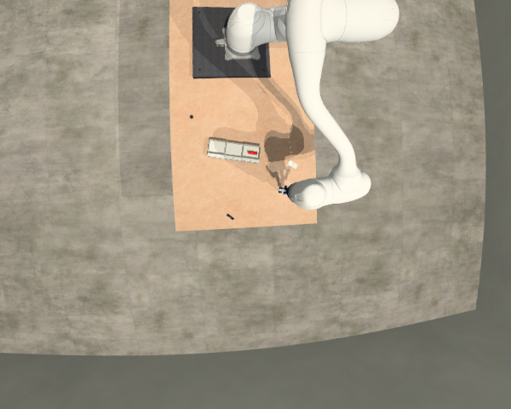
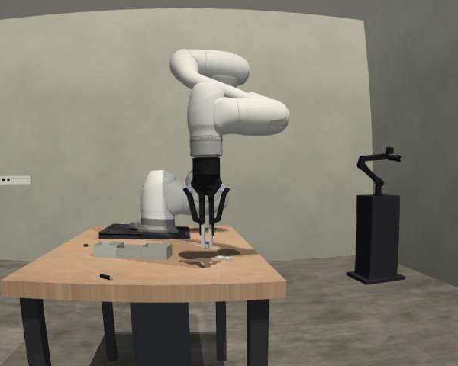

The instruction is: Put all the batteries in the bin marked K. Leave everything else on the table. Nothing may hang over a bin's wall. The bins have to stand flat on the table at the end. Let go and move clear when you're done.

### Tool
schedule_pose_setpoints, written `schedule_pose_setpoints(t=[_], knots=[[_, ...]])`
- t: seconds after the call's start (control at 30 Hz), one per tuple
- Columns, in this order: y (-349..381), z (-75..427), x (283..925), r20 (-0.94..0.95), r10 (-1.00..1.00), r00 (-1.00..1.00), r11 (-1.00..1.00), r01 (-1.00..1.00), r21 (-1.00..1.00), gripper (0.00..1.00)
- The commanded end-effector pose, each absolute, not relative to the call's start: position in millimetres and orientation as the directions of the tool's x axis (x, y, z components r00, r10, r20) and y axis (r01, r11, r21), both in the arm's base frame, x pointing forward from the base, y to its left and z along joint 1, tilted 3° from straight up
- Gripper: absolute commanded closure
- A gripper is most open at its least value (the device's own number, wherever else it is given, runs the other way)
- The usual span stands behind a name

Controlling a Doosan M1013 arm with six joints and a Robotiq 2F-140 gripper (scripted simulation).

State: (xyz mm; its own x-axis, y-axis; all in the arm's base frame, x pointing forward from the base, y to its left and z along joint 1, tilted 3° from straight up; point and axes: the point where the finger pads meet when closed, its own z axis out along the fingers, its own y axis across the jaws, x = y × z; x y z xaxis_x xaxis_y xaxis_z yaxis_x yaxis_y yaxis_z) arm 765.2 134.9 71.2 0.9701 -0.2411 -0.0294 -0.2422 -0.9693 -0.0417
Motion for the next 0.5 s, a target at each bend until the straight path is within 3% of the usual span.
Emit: schedule_pose_setpoints(t=[0.0,0.47], knots=[[120.5,72.2,745.3,-0.027,-0.241,0.970,-0.969,-0.242,-0.043,0.85],[79.3,71.1,686.2,-0.027,-0.241,0.970,-0.969,-0.242,-0.043,0.85]])
